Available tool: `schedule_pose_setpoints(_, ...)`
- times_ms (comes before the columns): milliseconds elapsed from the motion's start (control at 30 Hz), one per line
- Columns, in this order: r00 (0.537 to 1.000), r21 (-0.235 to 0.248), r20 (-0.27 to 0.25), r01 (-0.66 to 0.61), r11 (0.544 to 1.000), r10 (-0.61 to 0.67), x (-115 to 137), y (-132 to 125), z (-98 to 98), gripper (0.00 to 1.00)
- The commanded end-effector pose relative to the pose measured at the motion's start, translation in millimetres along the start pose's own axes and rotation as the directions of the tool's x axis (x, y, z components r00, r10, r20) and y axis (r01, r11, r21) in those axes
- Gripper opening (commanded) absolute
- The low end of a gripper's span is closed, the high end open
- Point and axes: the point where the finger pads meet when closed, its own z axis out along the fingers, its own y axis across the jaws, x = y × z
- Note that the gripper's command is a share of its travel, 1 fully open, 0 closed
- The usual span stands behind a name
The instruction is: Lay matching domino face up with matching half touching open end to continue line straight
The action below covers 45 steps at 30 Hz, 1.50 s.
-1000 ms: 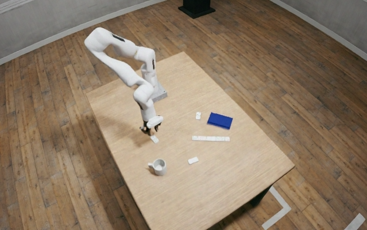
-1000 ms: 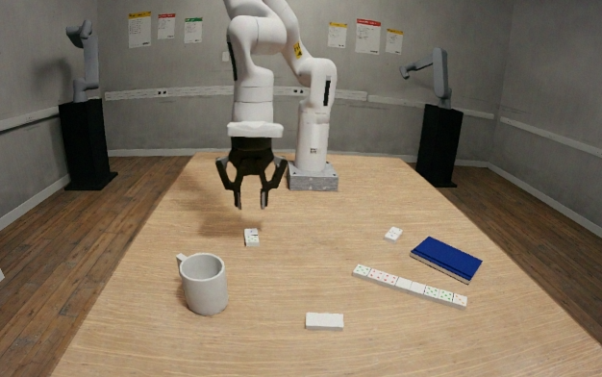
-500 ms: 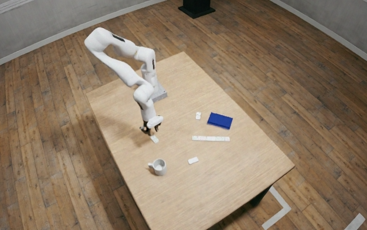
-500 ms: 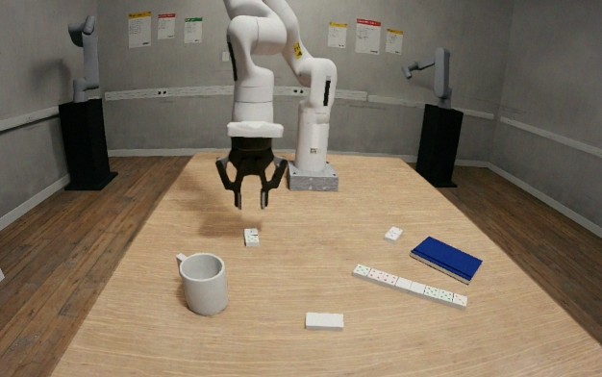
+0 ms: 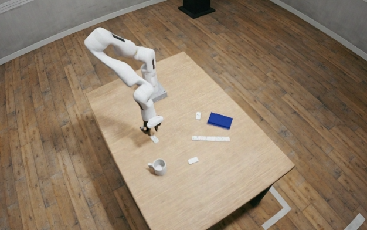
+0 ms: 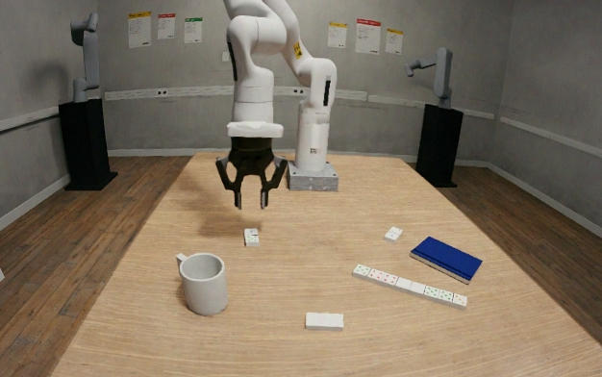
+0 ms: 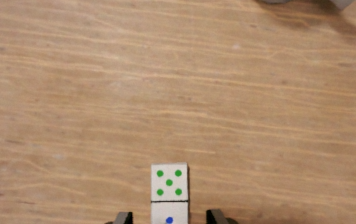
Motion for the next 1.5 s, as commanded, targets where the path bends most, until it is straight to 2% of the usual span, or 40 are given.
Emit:
schedule_pose_setpoints(0, 1.000, 0.000, 0.011, -0.009, 1.000, 0.009, -3, 1, 1.4, 0.49)
schedule_pose_setpoints(400, 1.000, 0.001, 0.011, -0.007, 1.000, 0.007, -4, 0, 7.7, 0.49)
schedule_pose_setpoints(1467, 1.000, 0.004, 0.006, -0.006, 1.000, 0.005, -1, -1, 49.0, 0.49)
